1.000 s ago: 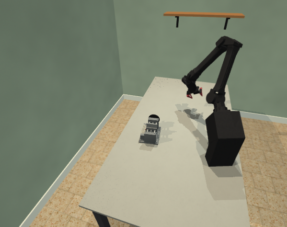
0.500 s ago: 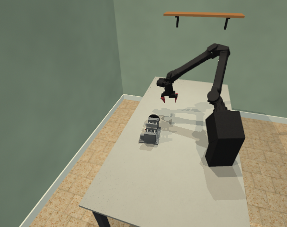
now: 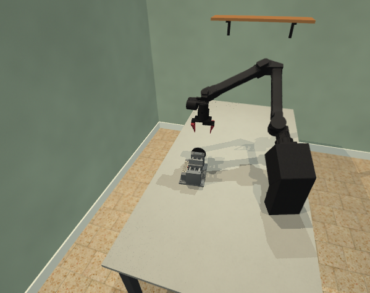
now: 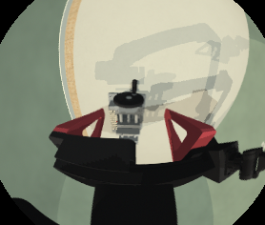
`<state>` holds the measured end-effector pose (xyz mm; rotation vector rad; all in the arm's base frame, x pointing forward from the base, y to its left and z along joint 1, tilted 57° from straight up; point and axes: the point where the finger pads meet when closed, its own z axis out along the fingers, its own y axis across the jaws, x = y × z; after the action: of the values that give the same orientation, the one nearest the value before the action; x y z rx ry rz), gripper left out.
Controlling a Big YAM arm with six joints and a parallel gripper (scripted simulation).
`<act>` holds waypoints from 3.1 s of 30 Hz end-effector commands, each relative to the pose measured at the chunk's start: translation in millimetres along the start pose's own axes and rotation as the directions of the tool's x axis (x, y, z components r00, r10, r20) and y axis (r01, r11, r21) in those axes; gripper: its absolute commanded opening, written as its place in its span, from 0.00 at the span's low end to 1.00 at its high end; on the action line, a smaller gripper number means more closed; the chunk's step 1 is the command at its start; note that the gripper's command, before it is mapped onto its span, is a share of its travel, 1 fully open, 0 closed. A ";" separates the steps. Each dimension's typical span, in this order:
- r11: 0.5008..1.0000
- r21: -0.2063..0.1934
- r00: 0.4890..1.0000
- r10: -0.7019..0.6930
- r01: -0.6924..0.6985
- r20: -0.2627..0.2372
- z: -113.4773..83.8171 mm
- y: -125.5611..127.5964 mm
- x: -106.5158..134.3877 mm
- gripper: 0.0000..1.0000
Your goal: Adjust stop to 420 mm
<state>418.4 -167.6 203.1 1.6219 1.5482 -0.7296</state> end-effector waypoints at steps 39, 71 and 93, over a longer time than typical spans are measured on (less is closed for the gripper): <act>0.995 -0.012 0.996 0.094 -0.094 0.003 -9.1 91.4 68.3 0.53; 0.999 -0.015 0.999 0.042 -0.042 0.000 50.8 89.8 89.9 0.53; 0.999 -0.015 0.999 0.042 -0.042 0.000 50.8 89.8 89.9 0.53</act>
<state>511.9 -163.2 110.0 1.6542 1.5084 -0.7112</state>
